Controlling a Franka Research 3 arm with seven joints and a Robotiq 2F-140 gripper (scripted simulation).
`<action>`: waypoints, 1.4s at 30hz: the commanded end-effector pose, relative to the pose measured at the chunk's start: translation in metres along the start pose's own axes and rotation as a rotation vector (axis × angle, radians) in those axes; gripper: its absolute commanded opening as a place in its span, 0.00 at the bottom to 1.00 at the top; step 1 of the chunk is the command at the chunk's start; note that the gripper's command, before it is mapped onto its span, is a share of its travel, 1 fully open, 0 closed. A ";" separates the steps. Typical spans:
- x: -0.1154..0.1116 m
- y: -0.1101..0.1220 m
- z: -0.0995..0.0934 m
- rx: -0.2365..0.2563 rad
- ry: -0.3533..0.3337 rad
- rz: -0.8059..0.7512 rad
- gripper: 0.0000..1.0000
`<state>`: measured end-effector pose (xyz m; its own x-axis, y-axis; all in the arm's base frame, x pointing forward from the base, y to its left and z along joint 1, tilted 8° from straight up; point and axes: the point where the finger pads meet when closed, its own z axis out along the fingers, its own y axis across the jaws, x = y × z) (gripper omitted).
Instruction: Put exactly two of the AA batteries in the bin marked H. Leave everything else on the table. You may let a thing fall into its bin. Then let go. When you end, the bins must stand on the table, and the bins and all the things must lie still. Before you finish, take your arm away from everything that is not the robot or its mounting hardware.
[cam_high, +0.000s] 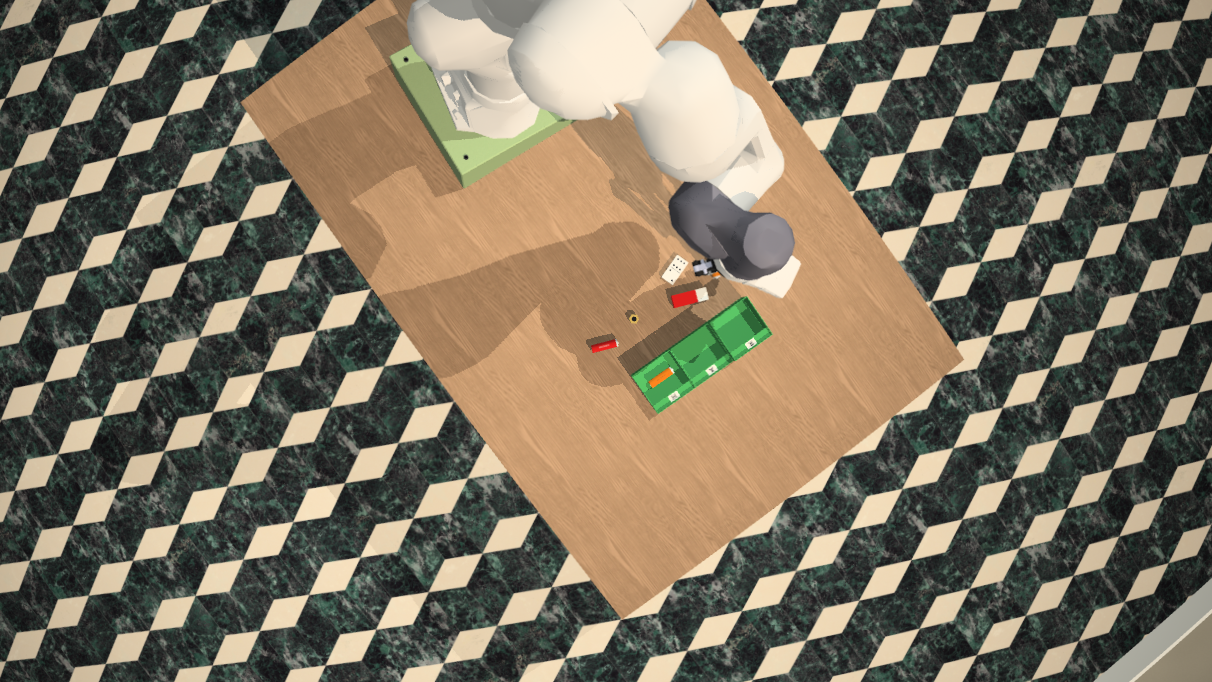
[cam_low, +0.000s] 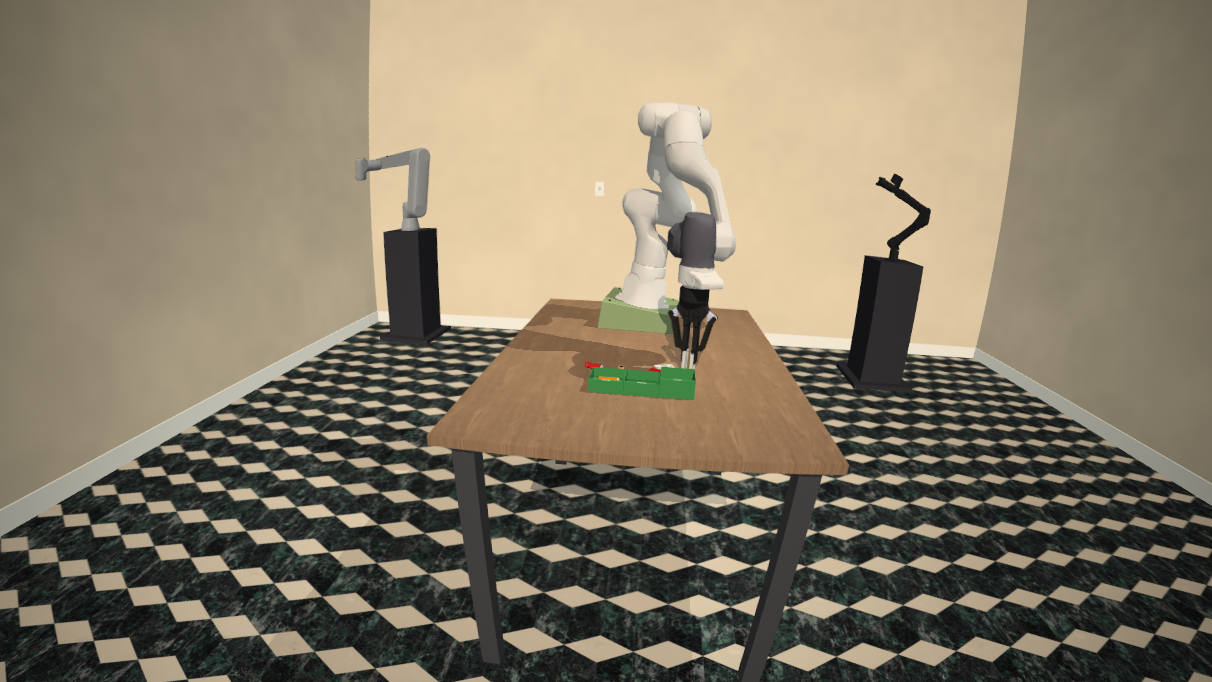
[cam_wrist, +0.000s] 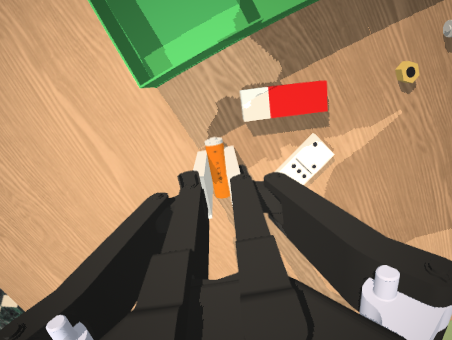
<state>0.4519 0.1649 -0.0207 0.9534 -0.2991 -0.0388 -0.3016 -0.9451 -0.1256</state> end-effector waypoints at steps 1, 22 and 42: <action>0.000 0.000 0.000 0.002 0.004 0.007 0.05; 0.000 0.000 0.000 0.002 0.004 0.007 0.05; 0.000 0.000 -0.040 0.002 0.004 0.007 0.05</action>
<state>0.4592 0.1620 0.0137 0.9458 -0.3241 -0.0179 -0.3236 -0.9367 -0.1337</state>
